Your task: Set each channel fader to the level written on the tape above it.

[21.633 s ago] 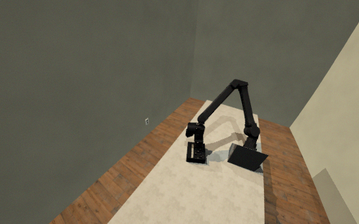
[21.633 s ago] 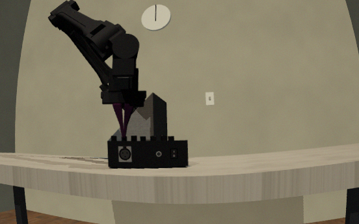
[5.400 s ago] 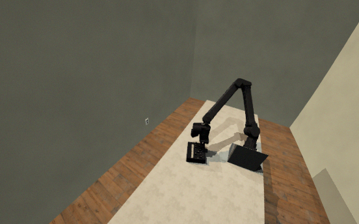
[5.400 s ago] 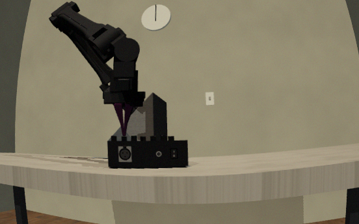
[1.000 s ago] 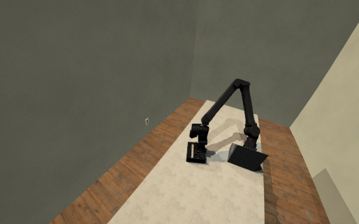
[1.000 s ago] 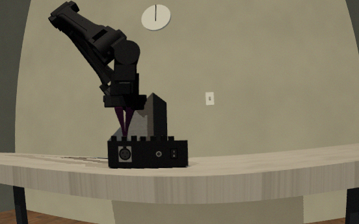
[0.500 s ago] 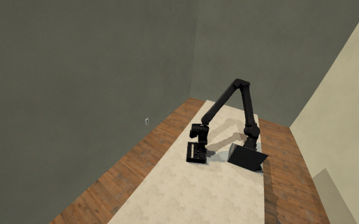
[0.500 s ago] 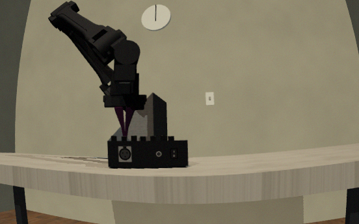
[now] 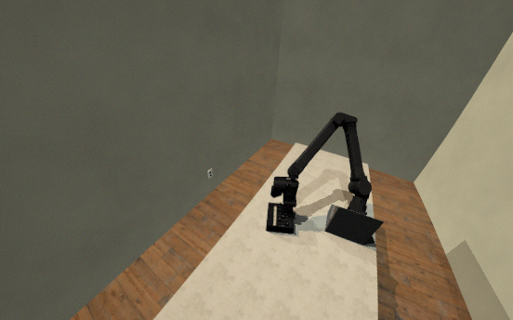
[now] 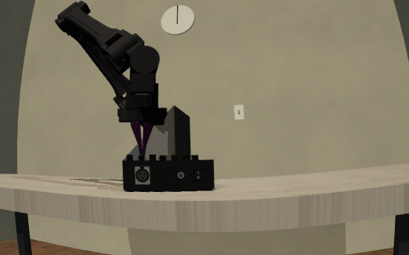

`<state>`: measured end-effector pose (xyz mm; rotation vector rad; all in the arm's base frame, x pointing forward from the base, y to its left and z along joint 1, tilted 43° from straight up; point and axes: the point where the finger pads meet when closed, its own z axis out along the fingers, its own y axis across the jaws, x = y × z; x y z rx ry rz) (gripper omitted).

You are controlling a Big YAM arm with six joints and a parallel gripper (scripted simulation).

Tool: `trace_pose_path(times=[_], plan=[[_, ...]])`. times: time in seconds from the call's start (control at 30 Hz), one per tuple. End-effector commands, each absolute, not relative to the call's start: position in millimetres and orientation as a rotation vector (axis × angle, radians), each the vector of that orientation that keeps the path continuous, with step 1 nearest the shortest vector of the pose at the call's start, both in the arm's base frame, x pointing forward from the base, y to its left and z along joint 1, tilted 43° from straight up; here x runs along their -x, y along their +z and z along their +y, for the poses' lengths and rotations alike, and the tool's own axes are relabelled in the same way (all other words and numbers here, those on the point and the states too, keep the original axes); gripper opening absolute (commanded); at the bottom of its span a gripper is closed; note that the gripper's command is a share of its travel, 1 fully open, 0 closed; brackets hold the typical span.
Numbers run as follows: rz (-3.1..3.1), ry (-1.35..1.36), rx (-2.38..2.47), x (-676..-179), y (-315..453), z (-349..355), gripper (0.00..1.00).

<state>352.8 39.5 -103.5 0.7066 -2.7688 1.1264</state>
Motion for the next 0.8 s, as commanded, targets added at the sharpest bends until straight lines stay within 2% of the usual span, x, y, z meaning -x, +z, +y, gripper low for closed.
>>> trace_pose_path(times=[0.0, 0.77], plan=[[-2.792, 1.132, -0.712, -372.4, -97.8, 49.0, 0.00], [-2.791, 1.132, -0.712, -373.6, -98.7, 49.3, 0.00]])
